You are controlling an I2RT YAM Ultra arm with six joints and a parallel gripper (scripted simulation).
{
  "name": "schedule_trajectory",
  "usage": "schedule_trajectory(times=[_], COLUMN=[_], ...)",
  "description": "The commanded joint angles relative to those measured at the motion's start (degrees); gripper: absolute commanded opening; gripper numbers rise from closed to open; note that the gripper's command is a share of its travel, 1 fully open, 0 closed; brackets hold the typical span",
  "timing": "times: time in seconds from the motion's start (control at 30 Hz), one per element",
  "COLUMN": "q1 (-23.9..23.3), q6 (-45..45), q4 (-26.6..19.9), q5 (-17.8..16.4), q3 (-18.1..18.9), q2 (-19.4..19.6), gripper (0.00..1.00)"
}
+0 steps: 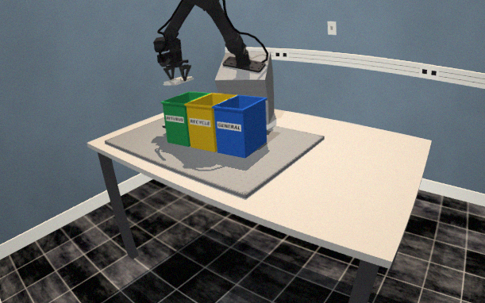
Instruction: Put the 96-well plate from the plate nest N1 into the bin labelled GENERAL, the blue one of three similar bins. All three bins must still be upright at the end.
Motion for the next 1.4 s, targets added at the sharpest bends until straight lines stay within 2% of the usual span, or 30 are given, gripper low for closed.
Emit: schedule_trajectory(times=[0.0, 0.3, 0.37, 0.67, 0.73, 1.2, 1.37], q1=[-1.36, -1.36, -0.52, 3.78, 3.78, 10.35, 12.05], q6=[-0.32, -0.32, 0.96, 5.27, 5.27, 12.67, 14.59], q4=[-0.74, -0.74, -0.85, 1.96, 1.96, 3.06, 3.04], q5=[-0.99, -0.99, -1.01, -0.97, -0.97, 0.49, 0.77], q3=[1.13, 1.13, -0.02, -7.11, -7.11, -14.16, -15.45], q2=[-1.91, -1.91, -2.77, -8.8, -8.8, -18.19, -20.34], gripper=[0.0, 0.0, 0.0, 0.0, 0.0, 0.0, 0.0])
